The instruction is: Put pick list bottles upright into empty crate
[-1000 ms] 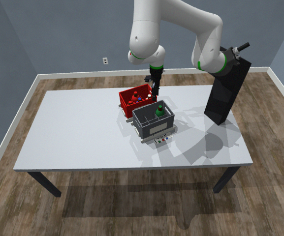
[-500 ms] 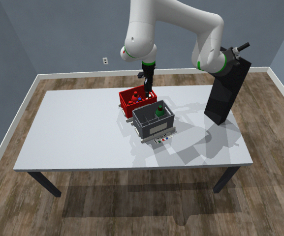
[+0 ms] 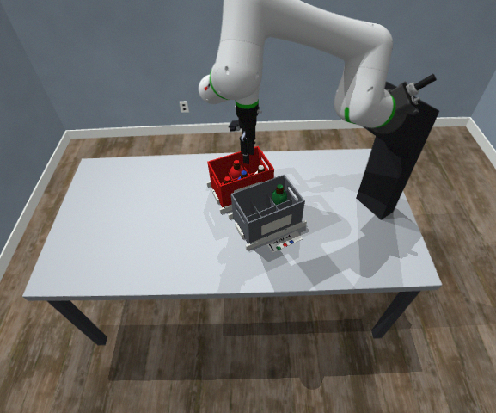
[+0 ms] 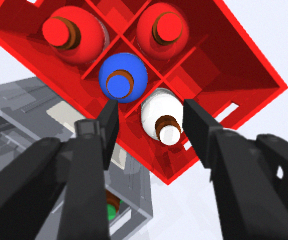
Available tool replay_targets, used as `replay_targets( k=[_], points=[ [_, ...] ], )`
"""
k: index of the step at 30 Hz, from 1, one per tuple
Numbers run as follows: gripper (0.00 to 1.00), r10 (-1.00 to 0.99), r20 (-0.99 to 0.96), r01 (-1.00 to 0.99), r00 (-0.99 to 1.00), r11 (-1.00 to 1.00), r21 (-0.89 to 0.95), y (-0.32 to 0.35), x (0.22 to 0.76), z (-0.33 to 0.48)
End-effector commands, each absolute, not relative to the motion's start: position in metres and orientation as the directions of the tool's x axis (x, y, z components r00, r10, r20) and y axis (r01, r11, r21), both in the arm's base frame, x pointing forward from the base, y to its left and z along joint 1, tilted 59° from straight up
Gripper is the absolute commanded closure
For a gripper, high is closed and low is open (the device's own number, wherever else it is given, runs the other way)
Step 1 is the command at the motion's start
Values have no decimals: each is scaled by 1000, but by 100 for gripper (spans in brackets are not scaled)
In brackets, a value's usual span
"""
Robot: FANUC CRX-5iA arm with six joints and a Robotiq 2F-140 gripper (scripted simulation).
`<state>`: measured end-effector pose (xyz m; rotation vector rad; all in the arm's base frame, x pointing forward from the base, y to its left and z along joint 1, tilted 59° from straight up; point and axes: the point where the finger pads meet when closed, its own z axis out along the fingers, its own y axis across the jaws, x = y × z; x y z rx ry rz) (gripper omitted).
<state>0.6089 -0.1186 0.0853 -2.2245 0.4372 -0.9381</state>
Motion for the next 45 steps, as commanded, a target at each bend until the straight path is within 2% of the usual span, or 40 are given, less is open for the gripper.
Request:
replay_targets(
  k=[1,14,45],
  points=[
    [56,-529,501,-43,685,-716,-697,-133,622,90],
    [56,-529,501,-44,685,-716,-696,-177,659,105],
    [56,-529,501,-44,685,-716,-697,-166,677,92]
  ],
)
